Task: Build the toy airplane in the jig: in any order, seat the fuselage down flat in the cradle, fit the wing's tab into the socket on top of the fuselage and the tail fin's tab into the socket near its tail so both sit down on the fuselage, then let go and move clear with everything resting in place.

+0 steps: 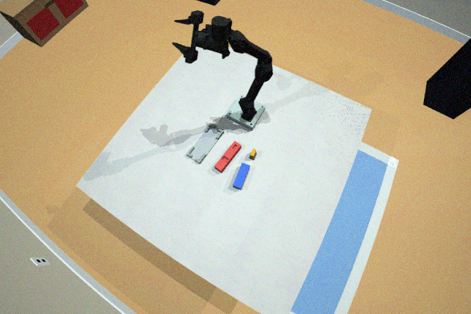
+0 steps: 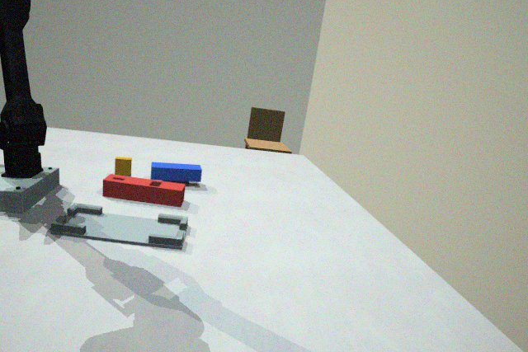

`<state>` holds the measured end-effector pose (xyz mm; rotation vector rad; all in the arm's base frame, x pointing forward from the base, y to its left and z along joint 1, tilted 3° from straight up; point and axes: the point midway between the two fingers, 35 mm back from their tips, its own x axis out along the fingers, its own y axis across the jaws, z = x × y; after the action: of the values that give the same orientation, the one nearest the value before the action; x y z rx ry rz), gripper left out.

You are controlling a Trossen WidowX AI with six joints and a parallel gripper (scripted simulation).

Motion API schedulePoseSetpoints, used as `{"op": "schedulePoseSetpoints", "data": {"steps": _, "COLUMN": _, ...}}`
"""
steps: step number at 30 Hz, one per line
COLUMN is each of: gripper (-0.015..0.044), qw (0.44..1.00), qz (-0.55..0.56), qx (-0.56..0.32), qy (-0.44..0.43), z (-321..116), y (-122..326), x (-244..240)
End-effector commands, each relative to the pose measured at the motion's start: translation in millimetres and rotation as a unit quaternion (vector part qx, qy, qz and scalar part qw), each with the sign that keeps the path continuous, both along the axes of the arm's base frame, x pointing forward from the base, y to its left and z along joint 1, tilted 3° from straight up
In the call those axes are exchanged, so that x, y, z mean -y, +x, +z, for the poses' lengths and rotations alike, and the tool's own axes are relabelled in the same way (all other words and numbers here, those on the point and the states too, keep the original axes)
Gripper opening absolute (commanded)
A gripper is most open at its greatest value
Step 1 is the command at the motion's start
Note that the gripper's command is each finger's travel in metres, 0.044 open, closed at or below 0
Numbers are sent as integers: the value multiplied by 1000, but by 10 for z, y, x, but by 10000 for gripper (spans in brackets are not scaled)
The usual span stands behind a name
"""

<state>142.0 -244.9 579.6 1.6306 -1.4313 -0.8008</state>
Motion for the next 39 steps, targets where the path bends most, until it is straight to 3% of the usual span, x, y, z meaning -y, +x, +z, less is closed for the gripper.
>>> {"op": "schedulePoseSetpoints", "data": {"steps": 1, "gripper": 426, "qw": 1000, "qz": 0, "qx": 0, "qy": 0, "z": 0, "y": 0, "x": 0}}
{"op": "schedulePoseSetpoints", "data": {"steps": 3, "gripper": 440, "qw": 1000, "qz": 12, "qx": -26, "qy": 6, "z": -70, "y": 90, "x": 13}}
{"op": "schedulePoseSetpoints", "data": {"steps": 10, "gripper": 440, "qw": 947, "qz": 147, "qx": -283, "qy": 41, "z": -879, "y": 954, "x": -27}}
{"op": "schedulePoseSetpoints", "data": {"steps": 18, "gripper": 440, "qw": 776, "qz": 325, "qx": -540, "qy": 30, "z": -1972, "y": 1708, "x": -456}}
{"op": "schedulePoseSetpoints", "data": {"steps": 23, "gripper": 440, "qw": 616, "qz": 434, "qx": -657, "qy": -2, "z": -2679, "y": 1963, "x": -888}}
{"op": "schedulePoseSetpoints", "data": {"steps": 29, "gripper": 440, "qw": 385, "qz": 551, "qx": -738, "qy": -60, "z": -3499, "y": 2005, "x": -1505}}
{"op": "schedulePoseSetpoints", "data": {"steps": 34, "gripper": 440, "qw": 165, "qz": 633, "qx": -747, "qy": -118, "z": -4130, "y": 1801, "x": -2057}}
{"op": "schedulePoseSetpoints", "data": {"steps": 39, "gripper": 440, "qw": -52, "qz": 692, "qx": -699, "qy": -172, "z": -4638, "y": 1400, "x": -2557}}
